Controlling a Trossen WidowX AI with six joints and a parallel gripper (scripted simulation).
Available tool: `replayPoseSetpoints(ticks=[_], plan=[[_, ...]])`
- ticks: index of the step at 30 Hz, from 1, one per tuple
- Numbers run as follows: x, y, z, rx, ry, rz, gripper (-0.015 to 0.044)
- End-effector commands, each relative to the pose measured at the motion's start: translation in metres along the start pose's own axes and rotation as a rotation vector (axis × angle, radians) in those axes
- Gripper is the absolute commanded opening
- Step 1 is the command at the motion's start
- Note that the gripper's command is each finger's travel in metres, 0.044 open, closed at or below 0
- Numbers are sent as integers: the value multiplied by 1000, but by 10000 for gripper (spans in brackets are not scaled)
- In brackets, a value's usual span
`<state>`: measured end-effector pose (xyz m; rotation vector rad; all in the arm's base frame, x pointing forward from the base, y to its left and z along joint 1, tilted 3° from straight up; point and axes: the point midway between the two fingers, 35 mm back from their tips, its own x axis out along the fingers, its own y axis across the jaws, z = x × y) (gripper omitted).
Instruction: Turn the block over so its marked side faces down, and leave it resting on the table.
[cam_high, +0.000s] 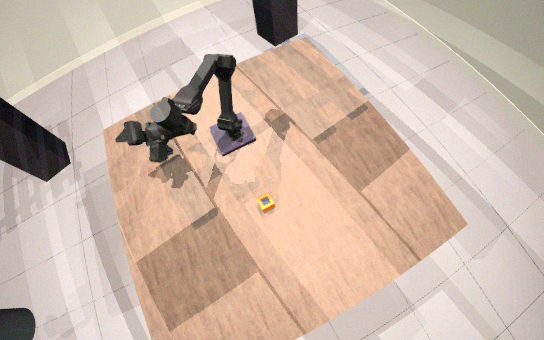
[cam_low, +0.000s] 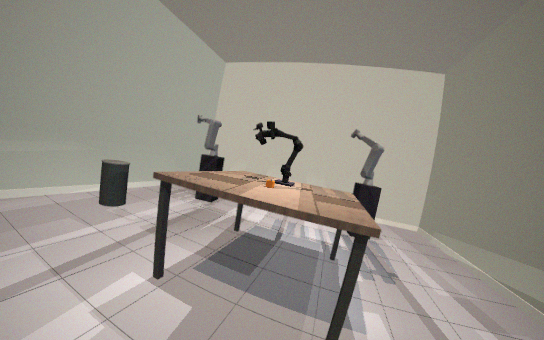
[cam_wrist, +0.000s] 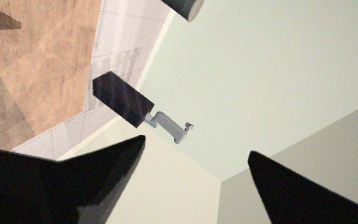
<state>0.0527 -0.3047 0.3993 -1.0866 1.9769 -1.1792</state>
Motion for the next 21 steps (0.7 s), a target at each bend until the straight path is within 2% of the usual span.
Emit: replayPoseSetpoints(ticks=[1,2,9,15,21], plan=[[0,0,3,3,-10,0,426],[-1,-1,11,12,-41,-1,440],[-38,5,122,133,-448,98,440],[-100,31,197,188,-725,299,440],[-170,71,244,208,-882,597,440]])
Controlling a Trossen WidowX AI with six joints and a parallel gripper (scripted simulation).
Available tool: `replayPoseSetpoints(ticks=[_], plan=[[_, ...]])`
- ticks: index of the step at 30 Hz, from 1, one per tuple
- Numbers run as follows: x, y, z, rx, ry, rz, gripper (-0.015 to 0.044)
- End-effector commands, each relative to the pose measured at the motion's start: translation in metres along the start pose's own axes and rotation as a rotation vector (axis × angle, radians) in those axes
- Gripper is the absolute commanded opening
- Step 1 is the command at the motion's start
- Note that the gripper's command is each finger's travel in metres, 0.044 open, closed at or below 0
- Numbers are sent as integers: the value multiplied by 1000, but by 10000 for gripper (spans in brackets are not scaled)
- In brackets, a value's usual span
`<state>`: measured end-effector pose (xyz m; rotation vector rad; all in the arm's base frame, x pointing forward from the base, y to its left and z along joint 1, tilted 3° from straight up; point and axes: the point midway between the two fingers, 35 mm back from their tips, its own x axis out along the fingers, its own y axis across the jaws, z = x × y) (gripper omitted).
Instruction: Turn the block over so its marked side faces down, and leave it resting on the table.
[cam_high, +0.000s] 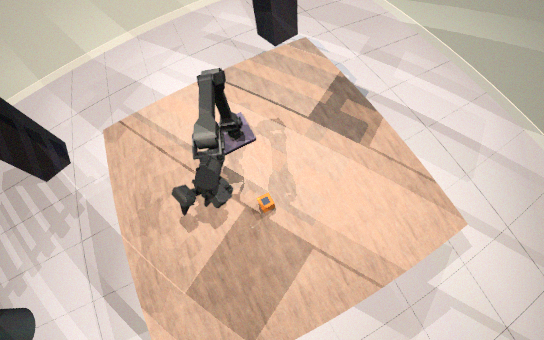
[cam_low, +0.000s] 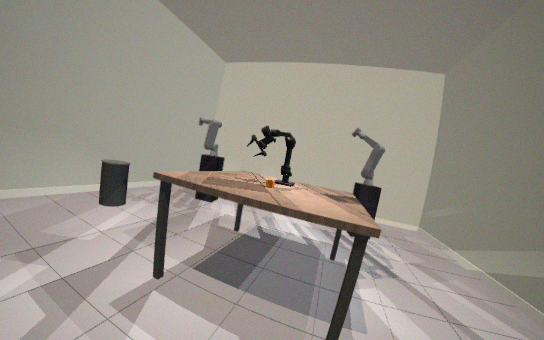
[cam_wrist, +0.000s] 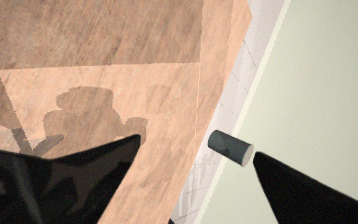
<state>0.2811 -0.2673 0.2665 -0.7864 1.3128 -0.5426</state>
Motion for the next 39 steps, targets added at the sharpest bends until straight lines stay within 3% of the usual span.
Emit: replayPoseSetpoints(ticks=[1,6,12,39], plan=[[-1,48,37,82,-66,207,440],[-16,118,73,220,-34,520,440],[-49,189,93,363,148,820,440],[-16,235,95,368,156,828,440]])
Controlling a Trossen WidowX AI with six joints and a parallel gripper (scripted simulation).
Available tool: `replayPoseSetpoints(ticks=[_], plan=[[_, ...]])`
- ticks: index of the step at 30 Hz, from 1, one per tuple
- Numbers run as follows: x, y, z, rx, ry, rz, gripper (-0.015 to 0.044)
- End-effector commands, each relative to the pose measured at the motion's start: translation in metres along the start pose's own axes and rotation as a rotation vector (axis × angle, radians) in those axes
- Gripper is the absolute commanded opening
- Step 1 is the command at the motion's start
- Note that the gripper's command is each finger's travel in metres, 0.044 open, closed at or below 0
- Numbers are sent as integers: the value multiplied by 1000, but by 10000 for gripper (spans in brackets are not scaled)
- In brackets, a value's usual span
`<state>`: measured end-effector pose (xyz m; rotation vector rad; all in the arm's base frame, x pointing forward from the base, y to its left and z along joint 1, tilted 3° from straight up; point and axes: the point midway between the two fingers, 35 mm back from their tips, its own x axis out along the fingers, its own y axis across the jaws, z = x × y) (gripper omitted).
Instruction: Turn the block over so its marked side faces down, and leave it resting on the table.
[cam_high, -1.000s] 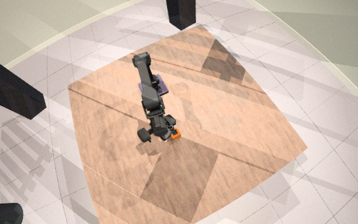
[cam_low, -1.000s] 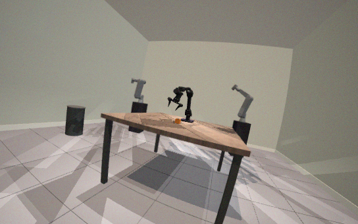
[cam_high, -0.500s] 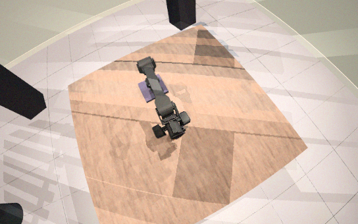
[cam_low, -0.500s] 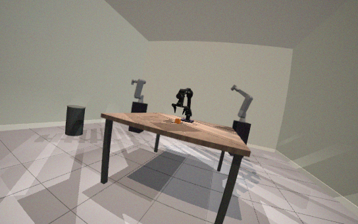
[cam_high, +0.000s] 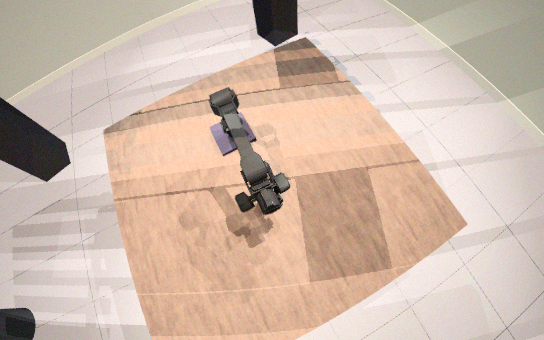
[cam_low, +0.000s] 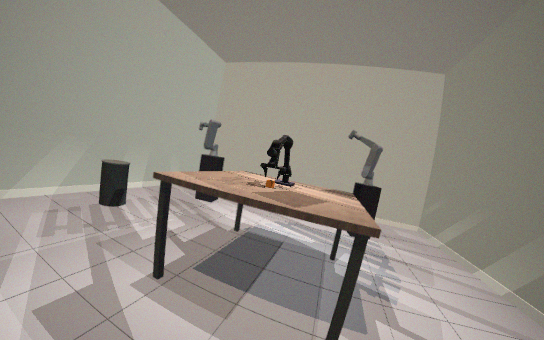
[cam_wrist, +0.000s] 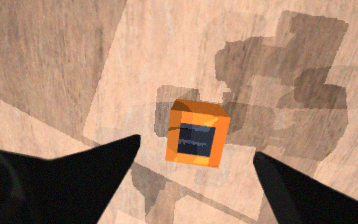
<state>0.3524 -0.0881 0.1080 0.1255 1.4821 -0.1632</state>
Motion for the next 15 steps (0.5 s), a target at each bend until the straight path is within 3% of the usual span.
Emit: replayPoseSetpoints(ticks=[1,15], plan=[[7,1,-1,2,4,5,440],[30,1,-1,2,4,5,440]])
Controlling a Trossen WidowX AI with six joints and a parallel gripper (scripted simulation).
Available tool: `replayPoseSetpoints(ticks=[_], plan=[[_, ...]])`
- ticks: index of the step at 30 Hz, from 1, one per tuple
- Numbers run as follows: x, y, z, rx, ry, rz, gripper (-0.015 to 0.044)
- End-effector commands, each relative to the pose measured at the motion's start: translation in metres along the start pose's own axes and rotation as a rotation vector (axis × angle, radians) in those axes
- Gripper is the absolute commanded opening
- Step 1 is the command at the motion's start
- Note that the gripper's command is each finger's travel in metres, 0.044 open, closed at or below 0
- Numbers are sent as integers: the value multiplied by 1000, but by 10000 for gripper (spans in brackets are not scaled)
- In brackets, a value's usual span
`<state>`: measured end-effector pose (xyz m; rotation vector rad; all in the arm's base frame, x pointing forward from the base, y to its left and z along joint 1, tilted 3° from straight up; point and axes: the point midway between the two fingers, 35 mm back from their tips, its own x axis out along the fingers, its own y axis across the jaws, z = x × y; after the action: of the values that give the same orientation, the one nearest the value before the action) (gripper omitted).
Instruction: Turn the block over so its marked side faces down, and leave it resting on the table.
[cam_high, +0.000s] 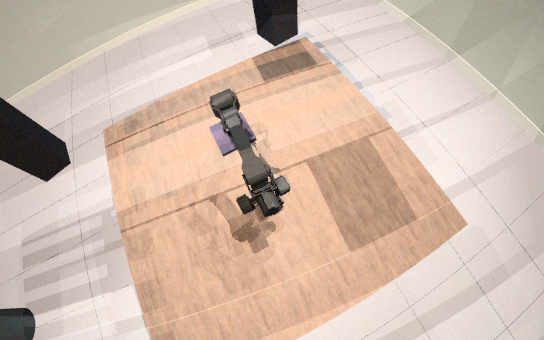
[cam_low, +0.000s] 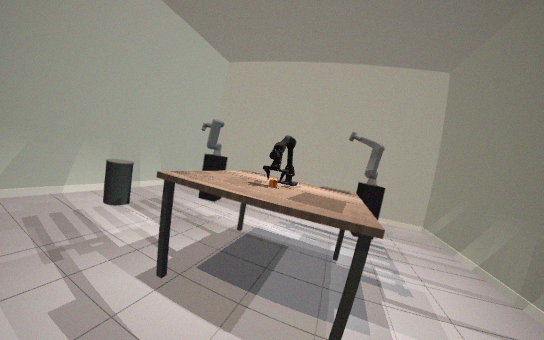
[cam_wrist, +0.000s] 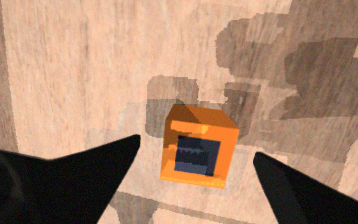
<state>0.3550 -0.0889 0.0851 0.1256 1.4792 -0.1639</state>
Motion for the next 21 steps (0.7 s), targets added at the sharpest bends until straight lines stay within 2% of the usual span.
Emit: replayPoseSetpoints(ticks=[1,6,14,21], plan=[[8,1,-2,2,7,5,440],[14,1,-2,2,7,5,440],[14,1,-2,2,7,5,230],[14,1,-2,2,7,5,183]])
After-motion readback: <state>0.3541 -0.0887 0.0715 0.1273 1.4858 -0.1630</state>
